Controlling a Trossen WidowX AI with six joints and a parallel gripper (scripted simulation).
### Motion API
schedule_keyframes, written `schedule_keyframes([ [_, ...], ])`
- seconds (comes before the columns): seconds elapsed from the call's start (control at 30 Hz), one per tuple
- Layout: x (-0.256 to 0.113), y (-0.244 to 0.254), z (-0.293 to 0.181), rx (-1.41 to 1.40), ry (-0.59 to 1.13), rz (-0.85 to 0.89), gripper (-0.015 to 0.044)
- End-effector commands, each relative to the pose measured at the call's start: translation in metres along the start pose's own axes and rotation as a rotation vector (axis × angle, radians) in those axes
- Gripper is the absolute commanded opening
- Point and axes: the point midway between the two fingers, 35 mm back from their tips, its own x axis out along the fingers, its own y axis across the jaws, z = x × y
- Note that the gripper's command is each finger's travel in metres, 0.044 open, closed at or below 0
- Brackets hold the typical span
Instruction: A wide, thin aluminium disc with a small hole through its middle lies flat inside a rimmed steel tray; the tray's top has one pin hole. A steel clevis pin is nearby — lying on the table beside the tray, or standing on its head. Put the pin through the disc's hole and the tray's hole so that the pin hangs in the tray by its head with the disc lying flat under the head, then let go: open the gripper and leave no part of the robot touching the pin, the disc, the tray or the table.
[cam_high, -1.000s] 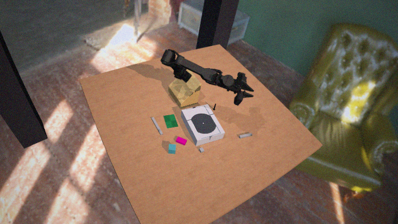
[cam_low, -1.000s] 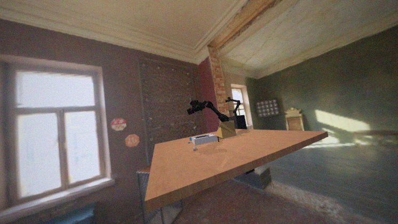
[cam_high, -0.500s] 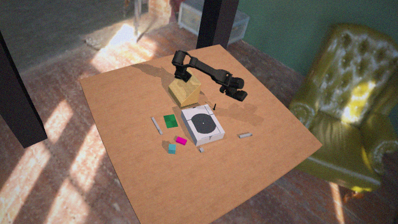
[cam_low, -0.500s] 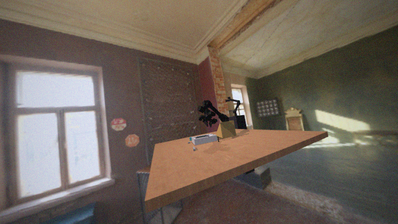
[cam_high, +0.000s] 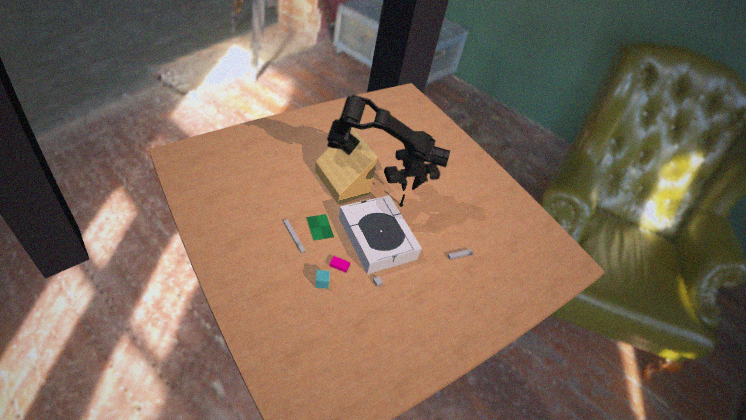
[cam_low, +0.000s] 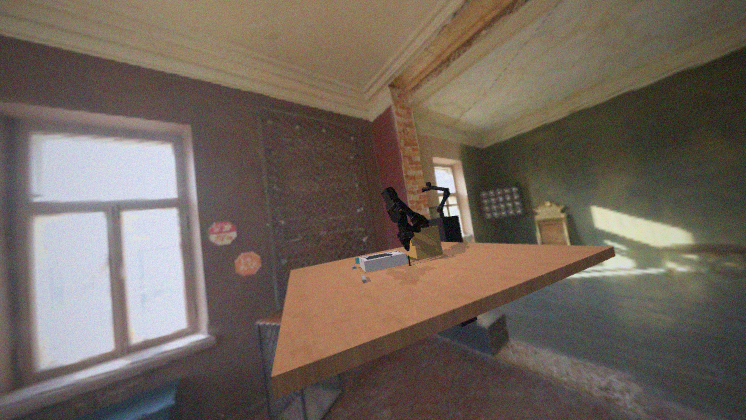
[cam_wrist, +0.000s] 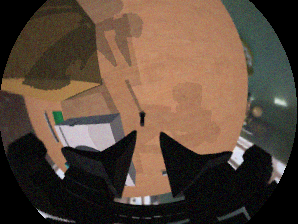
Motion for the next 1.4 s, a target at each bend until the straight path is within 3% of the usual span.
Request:
schedule_keyframes([
  [0.0,0.003,0.007,0.003,-0.063,0.006,0.035,0.016],
  [1.37,0.043,0.01,0.003,-0.063,0.007,0.038,0.016],
])
